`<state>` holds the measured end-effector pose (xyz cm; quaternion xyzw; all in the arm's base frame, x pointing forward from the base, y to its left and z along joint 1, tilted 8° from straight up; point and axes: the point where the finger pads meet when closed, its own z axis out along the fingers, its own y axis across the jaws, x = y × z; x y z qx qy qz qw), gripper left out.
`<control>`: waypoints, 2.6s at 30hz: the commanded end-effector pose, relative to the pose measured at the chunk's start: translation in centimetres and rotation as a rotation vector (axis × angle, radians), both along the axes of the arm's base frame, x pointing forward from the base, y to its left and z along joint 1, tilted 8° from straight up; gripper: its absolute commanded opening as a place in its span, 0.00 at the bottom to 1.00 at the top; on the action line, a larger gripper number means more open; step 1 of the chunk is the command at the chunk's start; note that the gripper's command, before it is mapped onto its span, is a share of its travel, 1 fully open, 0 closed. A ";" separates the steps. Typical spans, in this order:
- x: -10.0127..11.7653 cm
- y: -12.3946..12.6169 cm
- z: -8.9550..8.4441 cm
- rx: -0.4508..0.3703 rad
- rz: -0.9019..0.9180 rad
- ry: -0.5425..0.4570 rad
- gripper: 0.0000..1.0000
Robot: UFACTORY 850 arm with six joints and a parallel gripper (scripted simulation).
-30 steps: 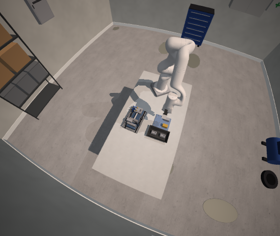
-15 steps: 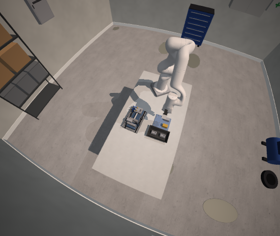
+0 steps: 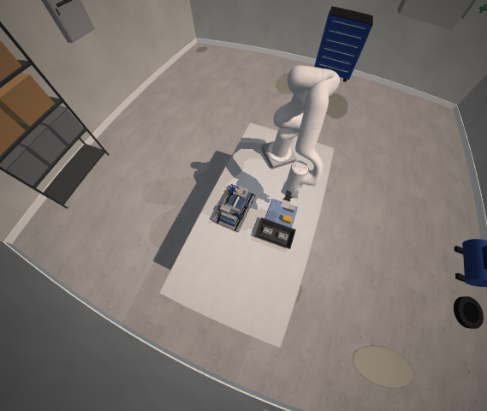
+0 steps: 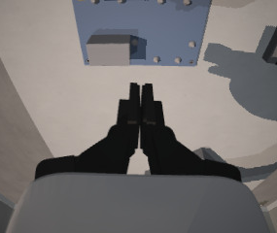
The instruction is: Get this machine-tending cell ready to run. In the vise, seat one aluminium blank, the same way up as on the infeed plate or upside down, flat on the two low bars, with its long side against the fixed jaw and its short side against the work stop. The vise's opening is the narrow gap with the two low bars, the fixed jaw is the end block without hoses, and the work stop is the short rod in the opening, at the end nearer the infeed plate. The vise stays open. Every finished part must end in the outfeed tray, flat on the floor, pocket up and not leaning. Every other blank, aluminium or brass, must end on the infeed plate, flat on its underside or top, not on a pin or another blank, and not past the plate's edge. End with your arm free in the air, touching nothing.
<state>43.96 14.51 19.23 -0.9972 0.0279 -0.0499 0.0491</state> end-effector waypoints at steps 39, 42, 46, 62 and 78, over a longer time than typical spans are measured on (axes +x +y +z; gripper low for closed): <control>0.8 0.4 -5.9 0.001 0.000 -0.002 0.00; 0.8 0.4 -6.0 0.001 0.000 -0.002 0.00; 0.8 0.4 -6.0 0.001 0.000 -0.002 0.00; 0.8 0.4 -6.0 0.001 0.000 -0.002 0.00; 0.8 0.4 -6.0 0.001 0.000 -0.002 0.00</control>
